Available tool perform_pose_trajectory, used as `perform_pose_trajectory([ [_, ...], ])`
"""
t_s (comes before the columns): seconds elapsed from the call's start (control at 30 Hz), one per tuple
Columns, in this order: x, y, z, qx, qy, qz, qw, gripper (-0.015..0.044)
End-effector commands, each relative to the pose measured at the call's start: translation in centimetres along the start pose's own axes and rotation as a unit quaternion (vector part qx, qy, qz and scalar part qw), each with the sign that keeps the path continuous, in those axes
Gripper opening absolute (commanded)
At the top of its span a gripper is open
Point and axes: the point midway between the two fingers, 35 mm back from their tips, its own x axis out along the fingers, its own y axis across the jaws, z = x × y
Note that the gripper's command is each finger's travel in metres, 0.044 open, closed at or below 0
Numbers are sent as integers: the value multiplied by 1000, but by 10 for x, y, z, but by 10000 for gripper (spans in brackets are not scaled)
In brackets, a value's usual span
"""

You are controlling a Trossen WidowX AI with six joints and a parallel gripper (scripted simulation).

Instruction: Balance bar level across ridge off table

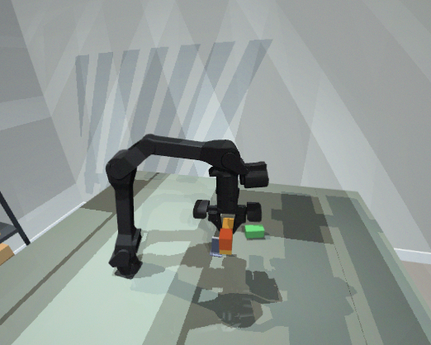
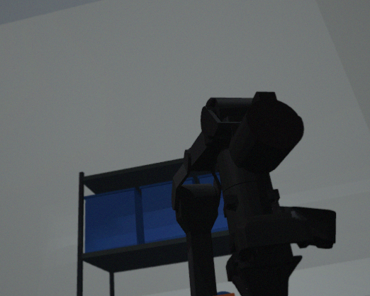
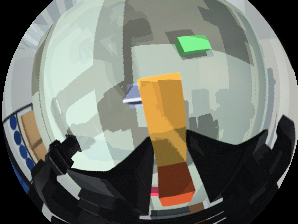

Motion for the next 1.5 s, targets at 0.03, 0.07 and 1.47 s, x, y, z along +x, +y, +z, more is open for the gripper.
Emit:
perform_pose_trajectory([
  [0.03,-1,10,17,12,-3,-1,1000,0],
  [0.07,-1,12,20,15,-3,-1,1000,0],
  [1.47,40,37,62,46,-5,0,999,0],
])
